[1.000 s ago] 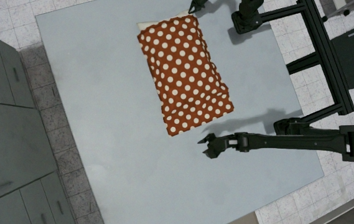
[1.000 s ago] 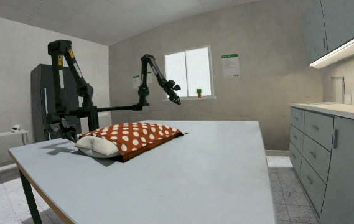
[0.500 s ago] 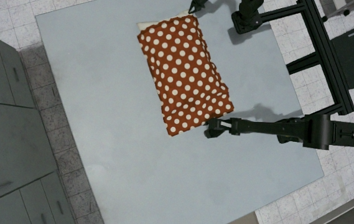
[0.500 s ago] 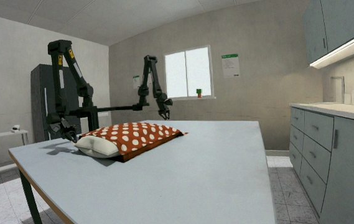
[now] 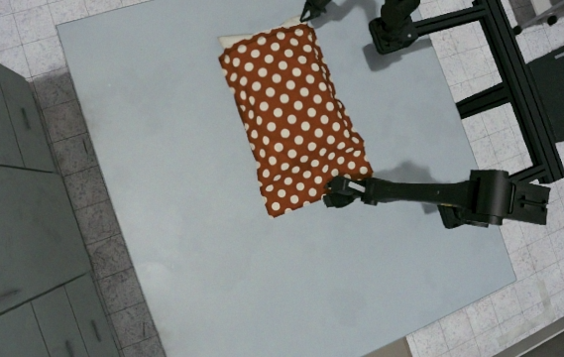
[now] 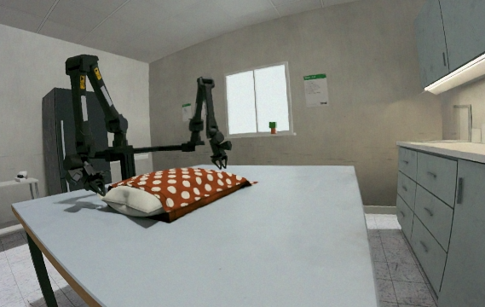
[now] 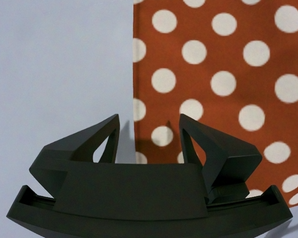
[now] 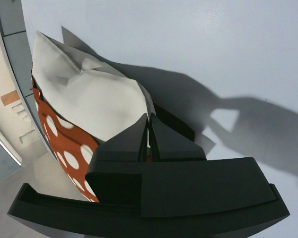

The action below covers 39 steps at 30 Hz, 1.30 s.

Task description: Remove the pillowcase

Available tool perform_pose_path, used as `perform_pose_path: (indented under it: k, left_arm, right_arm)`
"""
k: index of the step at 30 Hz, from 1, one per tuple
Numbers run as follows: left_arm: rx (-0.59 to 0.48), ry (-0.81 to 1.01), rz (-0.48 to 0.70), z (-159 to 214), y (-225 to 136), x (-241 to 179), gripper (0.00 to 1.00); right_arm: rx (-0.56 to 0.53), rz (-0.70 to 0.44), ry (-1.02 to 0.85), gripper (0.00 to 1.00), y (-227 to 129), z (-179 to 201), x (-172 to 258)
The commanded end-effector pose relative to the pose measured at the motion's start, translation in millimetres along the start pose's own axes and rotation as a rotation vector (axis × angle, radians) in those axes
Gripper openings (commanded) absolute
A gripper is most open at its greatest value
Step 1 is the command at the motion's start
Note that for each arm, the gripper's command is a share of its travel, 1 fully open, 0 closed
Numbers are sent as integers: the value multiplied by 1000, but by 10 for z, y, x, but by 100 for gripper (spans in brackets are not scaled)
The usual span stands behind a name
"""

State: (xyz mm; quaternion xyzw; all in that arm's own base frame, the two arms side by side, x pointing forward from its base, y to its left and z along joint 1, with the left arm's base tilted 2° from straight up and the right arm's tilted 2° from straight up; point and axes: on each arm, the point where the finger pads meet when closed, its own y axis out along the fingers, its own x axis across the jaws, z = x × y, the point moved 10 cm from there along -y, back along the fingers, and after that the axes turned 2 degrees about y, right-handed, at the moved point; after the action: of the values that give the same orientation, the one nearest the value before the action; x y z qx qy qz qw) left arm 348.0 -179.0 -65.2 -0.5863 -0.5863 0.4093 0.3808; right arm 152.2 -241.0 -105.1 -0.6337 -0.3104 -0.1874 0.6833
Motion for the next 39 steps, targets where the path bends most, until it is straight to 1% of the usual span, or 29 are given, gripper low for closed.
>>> perform_pose_path:
  k: [1, 2, 5, 12, 15, 16, 27, 34, 39]
  left_arm:
    - [-10, 17, 12, -32, 11, -90, 60]
    - [-26, 16, 21, -70, 54, -120, 60]
    - [-22, 5, 11, -60, 132, -40, 60]
    - [-18, 7, 10, 13, 286, -23, 60]
    - [-28, 3, 18, 1, 266, -56, 60]
    - [-24, 6, 13, 6, 313, -32, 60]
    - [-13, 8, 8, 146, 562, 8, 60]
    - [-42, 4, 25, 36, 476, -52, 60]
    - [-5, 10, 3, 203, 569, 37, 60]
  right_arm:
    - [12, 2, 3, 2, 0, 55, 26]
    - [12, 2, 3, 2, 0, 55, 26]
    - [12, 2, 3, 2, 0, 55, 26]
    - [12, 2, 3, 2, 0, 55, 26]
    - [12, 2, 3, 2, 0, 55, 26]
    - [12, 2, 3, 2, 0, 55, 26]
    - [12, 2, 3, 2, 0, 55, 26]
    - [12, 2, 3, 2, 0, 55, 26]
    - [12, 2, 3, 2, 0, 55, 26]
